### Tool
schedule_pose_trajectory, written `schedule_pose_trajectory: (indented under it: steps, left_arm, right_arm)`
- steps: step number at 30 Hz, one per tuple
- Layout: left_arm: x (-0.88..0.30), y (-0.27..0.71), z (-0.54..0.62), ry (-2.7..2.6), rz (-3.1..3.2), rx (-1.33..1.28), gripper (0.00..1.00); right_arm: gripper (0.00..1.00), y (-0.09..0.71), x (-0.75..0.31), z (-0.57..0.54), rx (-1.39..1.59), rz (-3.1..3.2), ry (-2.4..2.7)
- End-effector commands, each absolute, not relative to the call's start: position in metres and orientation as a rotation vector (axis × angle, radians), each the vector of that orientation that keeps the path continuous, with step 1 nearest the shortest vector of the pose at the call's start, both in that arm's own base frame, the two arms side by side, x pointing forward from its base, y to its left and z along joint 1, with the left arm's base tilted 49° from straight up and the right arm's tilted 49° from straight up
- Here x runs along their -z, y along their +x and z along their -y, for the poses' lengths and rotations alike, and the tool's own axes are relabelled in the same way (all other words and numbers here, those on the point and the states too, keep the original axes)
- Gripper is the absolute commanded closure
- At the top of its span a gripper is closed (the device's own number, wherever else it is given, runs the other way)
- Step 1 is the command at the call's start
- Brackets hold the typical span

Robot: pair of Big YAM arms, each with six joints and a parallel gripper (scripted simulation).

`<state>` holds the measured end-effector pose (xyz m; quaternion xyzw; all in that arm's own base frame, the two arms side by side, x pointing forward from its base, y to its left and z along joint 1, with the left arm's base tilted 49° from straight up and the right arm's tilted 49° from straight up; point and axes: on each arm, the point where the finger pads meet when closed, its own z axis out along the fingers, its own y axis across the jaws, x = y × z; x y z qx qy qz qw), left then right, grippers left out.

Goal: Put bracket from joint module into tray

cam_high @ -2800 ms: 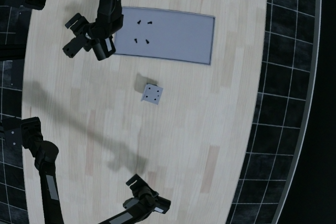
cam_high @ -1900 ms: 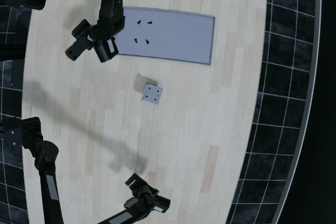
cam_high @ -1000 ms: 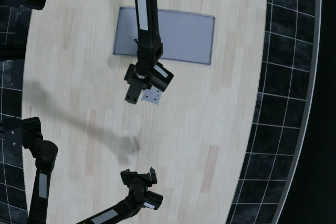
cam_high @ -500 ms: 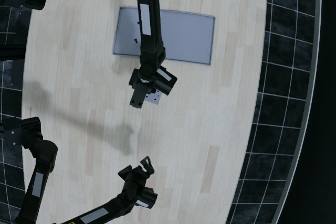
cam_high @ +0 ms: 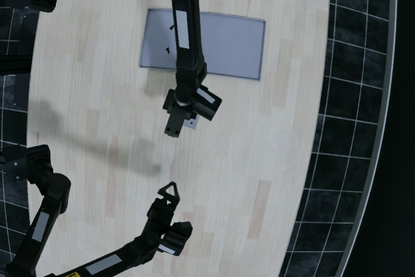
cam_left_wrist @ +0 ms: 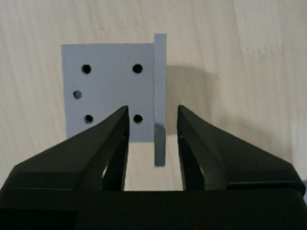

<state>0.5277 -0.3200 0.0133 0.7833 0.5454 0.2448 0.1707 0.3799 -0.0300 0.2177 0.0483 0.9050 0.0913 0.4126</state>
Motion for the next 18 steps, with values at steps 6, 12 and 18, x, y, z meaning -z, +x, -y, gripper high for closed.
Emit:
schedule_pose_trajectory:
  steps: [6, 12, 18]
  left_arm:
    - [0.001, 0.536, 0.347, 2.240, -1.507, -0.691, 0.75]
    - [0.000, 0.544, 0.335, 2.236, -1.519, -0.693, 0.78]
    - [-0.012, 0.545, 0.335, 2.211, -1.507, -0.703, 0.86]
  right_arm:
    - [0.00, 0.363, -0.235, -0.004, -0.127, -2.124, -0.460]
    - [0.00, 0.351, -0.233, -0.020, -0.091, -2.031, -0.690]
    - [0.00, 0.344, -0.231, -0.031, -0.063, -1.951, -0.842]
